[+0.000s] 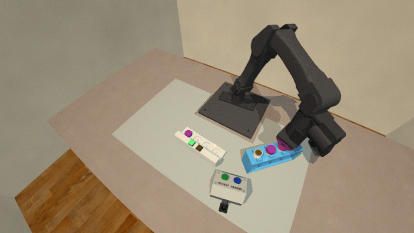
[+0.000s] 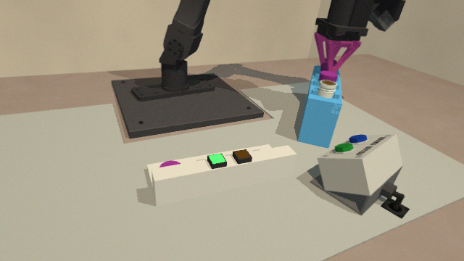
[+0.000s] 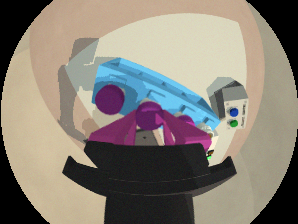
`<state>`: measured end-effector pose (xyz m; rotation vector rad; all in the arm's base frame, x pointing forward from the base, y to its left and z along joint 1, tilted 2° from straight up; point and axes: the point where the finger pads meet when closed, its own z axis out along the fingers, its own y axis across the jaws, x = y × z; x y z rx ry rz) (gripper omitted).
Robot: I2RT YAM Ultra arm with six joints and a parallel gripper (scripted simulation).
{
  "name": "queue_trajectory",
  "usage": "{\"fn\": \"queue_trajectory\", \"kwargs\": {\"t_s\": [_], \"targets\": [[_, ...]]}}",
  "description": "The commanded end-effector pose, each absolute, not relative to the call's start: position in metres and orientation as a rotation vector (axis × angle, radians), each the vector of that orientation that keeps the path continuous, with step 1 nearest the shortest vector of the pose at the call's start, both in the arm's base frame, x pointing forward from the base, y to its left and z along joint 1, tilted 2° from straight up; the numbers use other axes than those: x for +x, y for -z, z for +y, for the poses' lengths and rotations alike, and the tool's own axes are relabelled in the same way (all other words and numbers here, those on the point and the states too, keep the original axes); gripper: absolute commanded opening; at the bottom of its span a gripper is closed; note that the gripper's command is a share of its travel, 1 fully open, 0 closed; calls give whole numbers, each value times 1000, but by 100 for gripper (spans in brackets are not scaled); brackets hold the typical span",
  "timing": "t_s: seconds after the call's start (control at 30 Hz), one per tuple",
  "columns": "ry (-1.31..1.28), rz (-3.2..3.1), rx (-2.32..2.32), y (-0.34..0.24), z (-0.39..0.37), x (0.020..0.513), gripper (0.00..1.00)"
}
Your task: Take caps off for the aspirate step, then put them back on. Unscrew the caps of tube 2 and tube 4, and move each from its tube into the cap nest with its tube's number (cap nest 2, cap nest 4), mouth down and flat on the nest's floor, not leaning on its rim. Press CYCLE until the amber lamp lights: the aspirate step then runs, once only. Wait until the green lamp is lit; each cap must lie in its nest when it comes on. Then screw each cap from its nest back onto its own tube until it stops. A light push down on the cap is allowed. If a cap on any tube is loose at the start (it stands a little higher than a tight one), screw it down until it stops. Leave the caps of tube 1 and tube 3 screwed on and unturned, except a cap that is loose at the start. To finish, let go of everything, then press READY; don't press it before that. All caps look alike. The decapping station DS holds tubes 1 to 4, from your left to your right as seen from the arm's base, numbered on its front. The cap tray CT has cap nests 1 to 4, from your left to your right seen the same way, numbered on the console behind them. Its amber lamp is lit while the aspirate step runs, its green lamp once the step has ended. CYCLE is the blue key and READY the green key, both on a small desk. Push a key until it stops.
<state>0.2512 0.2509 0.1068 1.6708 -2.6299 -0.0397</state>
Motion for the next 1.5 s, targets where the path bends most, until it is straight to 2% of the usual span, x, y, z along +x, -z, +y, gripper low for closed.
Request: {"fn": "queue_trajectory", "kwargs": {"t_s": [0.0,0.4,1.13,1.47], "targets": [[47,-2622,1714,-112,253,253,0],[47,-2622,1714,-112,253,253,0],[39,-3029,760,-111,253,253,0],[38,-3068,578,-110,253,253,0]]}}
